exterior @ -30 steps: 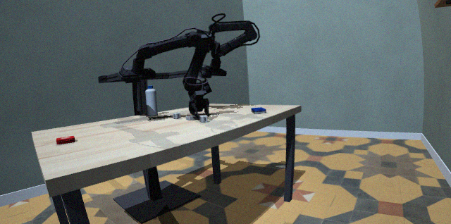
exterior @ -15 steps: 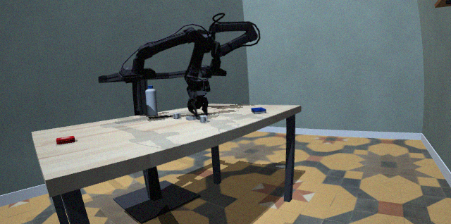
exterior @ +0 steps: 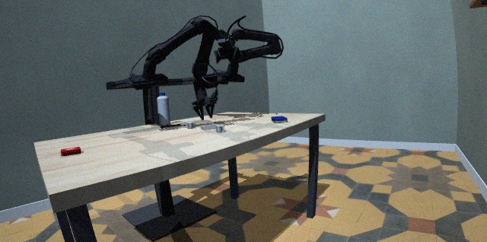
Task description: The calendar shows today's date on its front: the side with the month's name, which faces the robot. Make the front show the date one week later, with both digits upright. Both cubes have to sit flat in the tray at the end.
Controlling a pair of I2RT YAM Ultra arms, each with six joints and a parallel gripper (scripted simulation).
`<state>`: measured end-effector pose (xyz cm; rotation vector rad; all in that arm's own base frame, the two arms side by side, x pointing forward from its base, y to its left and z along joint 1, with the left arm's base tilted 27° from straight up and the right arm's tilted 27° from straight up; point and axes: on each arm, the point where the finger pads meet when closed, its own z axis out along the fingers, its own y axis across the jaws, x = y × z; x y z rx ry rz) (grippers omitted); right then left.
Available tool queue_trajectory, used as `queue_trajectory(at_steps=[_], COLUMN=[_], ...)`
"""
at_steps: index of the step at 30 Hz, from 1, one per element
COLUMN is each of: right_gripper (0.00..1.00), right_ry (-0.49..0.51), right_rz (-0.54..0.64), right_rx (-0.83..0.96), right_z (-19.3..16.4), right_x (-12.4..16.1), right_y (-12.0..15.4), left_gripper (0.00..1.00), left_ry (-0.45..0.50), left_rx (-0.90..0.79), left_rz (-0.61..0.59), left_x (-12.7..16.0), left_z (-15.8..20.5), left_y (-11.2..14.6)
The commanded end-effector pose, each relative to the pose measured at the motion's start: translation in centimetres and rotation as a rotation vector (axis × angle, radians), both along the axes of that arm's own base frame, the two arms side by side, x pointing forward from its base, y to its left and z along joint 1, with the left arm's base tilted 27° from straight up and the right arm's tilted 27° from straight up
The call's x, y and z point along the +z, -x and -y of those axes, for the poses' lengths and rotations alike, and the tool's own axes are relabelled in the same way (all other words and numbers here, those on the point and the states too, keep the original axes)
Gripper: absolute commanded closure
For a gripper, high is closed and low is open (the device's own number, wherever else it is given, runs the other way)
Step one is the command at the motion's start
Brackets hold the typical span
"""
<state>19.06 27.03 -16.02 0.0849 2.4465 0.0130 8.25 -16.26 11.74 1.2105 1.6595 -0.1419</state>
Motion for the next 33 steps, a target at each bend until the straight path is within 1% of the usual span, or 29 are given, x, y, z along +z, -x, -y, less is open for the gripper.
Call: queue_trajectory(at_steps=[1, 5, 10, 14, 18, 25, 30, 33], right_gripper=[0.44, 0.44, 0.44, 0.44, 0.44, 0.44, 0.44, 0.44], right_ry=[-0.003, 0.016, 0.029, 0.038, 0.057, 0.062, 0.062, 0.062], right_rz=[-0.152, -0.205, -0.227, -0.23, -0.232, -0.229, -0.229, -0.229], right_rx=[0.056, 0.061, 0.07, 0.069, 0.069, 0.069, 0.069, 0.069], right_z=[0.8, 2.7, 3.8, 4.2, 4.7, 4.9, 4.9, 4.9], right_x=[-0.9, -1.7, -1.9, -2.0, -2.0, -2.0, -2.0, -2.0], right_y=[3.6, 5.3, 6.3, 6.4, 6.5, 6.5, 6.5, 6.5], left_gripper=[0.0, 0.0, 0.0, 0.0, 0.0, 0.0, 0.0, 0.0], left_ry=[-0.043, -0.041, -0.037, -0.034, -0.025, -0.01, -0.005, 0.001], left_rx=[-0.108, -0.108, -0.106, -0.114, -0.092, -0.055, -0.06, -0.09], left_rz=[-0.013, -0.034, -0.062, -0.068, -0.073, -0.059, -0.045, -0.026], left_x=[-0.3, -0.6, -0.9, -1.0, -0.9, -0.7, -0.6, -0.3], left_z=[0.6, 0.4, 0.2, 0.2, -0.1, -0.7, -0.8, -0.6], left_y=[-0.1, -0.5, -0.9, -1.2, -1.8, -3.3, -3.7, -3.8])
